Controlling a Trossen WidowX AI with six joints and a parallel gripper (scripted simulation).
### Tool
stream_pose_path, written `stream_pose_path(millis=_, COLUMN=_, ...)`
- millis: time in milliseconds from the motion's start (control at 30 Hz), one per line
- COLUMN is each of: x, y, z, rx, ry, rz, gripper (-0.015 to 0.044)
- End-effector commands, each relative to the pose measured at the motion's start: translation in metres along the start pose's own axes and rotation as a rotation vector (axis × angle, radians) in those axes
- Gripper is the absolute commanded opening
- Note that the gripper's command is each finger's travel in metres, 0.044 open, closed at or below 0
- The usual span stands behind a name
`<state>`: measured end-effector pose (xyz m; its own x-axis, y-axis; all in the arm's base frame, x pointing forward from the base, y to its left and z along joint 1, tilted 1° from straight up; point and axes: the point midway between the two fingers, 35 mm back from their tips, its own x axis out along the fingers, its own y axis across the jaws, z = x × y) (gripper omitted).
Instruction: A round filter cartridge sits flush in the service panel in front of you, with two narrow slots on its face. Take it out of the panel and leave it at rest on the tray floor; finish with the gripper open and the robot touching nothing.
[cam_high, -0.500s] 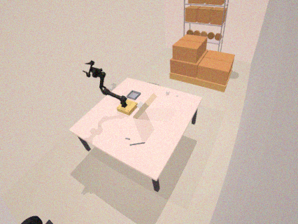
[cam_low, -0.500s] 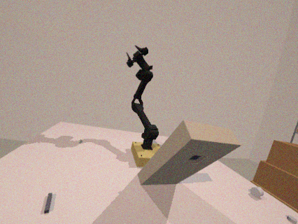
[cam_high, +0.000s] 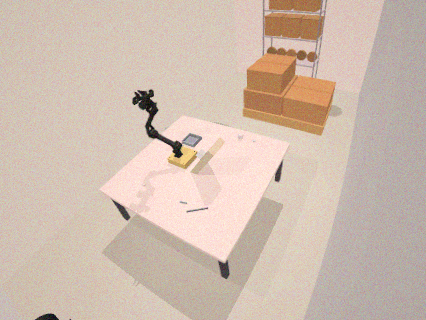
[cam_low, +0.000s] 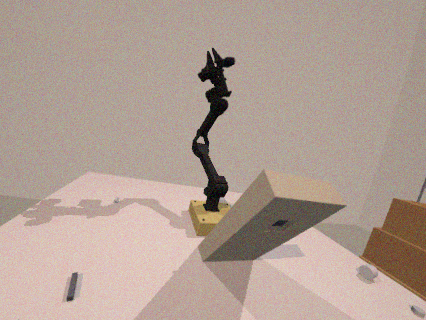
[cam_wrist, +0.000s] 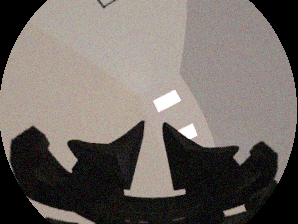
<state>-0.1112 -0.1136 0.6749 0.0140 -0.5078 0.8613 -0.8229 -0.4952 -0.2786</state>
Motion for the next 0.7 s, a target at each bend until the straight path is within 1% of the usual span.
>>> stream_pose_path(millis=0, x=-0.008, y=-0.056, z=0.011, rx=-0.233, ry=0.018, rz=-0.156, gripper=0.0091)
stream_pose_path(millis=133, x=-0.021, y=-0.103, z=0.025, rx=-0.461, ry=0.048, rz=-0.301, gripper=0.0091)
stream_pose_path(millis=233, x=-0.038, y=-0.148, z=0.042, rx=-0.679, ry=0.093, rz=-0.447, gripper=0.0091)
stream_pose_path(millis=367, x=-0.064, y=-0.194, z=0.067, rx=-0.916, ry=0.165, rz=-0.616, gripper=0.0091)
stream_pose_path(millis=500, x=-0.099, y=-0.238, z=0.100, rx=-1.161, ry=0.270, rz=-0.810, gripper=0.0091)
stream_pose_path(millis=667, x=-0.155, y=-0.282, z=0.149, rx=-1.440, ry=0.454, rz=-1.073, gripper=0.0091)
